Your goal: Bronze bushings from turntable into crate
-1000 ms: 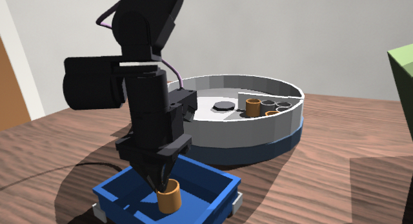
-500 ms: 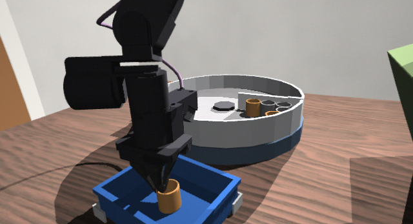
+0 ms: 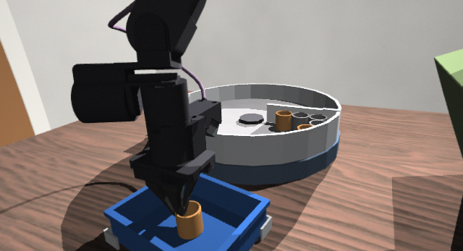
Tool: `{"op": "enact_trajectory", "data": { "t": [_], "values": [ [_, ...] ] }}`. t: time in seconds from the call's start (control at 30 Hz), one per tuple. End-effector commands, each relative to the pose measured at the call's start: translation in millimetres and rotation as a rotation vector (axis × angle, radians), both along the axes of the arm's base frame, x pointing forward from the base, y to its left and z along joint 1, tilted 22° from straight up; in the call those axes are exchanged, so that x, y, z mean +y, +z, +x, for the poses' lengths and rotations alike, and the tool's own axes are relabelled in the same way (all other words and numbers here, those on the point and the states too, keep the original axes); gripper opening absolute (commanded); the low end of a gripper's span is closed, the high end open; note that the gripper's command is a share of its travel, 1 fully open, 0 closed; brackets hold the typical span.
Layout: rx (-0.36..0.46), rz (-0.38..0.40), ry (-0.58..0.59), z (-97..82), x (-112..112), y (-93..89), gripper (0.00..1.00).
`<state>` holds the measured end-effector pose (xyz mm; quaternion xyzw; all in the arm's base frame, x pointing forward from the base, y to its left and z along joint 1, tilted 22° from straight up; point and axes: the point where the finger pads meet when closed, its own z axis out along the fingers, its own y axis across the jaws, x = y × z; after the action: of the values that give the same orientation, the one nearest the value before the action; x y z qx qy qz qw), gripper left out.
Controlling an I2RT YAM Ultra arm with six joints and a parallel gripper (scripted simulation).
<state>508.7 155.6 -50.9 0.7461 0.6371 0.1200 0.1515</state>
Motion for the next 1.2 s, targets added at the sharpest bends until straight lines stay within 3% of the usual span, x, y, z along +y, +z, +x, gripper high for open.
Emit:
{"op": "enact_trajectory", "data": {
  "t": [0.0, 1.17],
  "values": [
    [0.008, -0.003, 0.006, -5.3, -3.5, 7.1, 0.0],
    [-0.001, 0.001, 0.005, -4.2, -3.9, 8.5, 0.0]
  ]
}}
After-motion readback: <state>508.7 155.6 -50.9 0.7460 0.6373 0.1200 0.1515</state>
